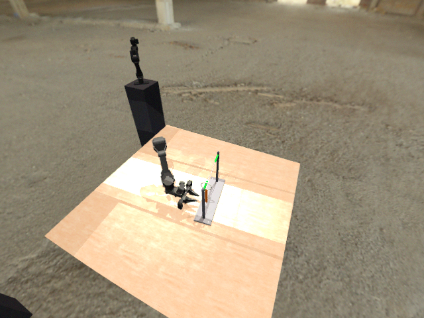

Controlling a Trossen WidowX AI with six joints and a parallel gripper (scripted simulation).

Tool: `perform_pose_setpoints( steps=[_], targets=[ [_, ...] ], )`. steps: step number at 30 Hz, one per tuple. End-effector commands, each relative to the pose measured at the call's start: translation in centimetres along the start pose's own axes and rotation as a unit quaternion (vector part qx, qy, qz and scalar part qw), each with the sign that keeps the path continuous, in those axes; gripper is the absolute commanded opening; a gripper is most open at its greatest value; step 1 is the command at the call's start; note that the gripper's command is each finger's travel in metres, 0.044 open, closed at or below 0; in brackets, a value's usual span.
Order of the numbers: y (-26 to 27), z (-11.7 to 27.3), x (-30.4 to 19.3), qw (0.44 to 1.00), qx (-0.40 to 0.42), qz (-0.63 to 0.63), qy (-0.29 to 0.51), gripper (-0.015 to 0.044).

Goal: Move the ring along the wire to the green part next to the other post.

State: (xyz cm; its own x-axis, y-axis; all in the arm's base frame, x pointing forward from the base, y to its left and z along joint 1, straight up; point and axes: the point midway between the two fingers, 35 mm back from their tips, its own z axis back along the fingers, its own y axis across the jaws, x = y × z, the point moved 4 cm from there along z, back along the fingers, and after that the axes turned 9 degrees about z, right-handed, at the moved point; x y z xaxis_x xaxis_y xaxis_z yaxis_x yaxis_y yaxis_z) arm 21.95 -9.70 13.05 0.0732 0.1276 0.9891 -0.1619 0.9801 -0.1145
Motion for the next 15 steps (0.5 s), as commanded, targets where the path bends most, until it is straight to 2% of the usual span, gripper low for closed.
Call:
perform_pose_setpoints(
  steps=[1,15],
  targets=[
    [0.0,-0.7,1.2,1.0,-0.008,0.027,-0.007,0.016],
    [-0.2,-1.8,1.4,1.0,-0.008,0.027,-0.007,0.016]
  ],
)
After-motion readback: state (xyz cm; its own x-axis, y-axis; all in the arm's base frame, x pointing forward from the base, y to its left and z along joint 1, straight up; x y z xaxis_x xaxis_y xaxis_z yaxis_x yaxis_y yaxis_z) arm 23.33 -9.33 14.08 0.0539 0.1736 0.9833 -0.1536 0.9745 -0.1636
